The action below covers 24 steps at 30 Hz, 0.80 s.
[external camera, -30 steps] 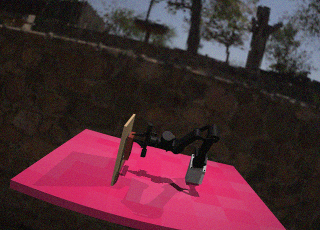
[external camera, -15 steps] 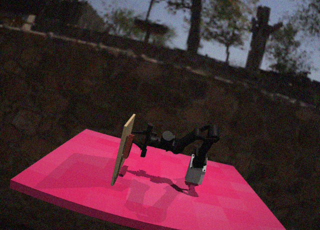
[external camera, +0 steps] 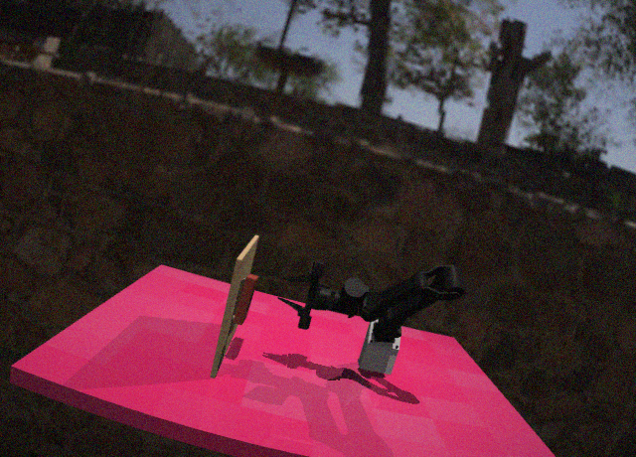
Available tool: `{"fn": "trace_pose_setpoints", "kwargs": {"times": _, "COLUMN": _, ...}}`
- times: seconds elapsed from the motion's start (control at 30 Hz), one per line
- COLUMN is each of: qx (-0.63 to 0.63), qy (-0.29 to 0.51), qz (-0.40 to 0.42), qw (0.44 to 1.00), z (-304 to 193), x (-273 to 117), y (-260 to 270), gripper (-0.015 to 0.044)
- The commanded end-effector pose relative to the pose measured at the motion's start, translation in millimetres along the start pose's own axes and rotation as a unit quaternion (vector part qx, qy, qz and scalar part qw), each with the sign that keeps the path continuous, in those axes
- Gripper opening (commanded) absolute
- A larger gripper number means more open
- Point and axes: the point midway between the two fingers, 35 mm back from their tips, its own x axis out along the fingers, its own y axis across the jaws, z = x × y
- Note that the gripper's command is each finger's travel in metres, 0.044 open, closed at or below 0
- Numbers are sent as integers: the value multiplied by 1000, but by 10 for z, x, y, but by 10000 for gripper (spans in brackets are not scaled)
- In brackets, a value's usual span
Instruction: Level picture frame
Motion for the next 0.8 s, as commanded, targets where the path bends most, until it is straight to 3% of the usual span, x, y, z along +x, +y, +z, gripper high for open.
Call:
{"fn": "trace_pose_setpoints", "kwargs": {"times": 0.0, "qx": 27, "qy": -4, "qz": 1, "qw": 1000, "z": 66, "x": -173, "y": -23, "gripper": 260}}
{"fn": "trace_pose_setpoints", "kwargs": {"times": 0.13, "qx": 13, "qy": -2, "qz": 0, "qw": 1000, "z": 19, "x": -101, "y": 74, "gripper": 260}}
{"fn": "trace_pose_setpoints", "kwargs": {"times": 0.43, "qx": 25, "qy": -5, "qz": 1, "qw": 1000, "z": -60, "x": -377, "y": 542, "gripper": 260}}
{"fn": "trace_pose_setpoints", "kwargs": {"times": 0.77, "qx": 26, "qy": -5, "qz": 1, "qw": 1000, "z": -66, "x": -406, "y": 567, "gripper": 260}}
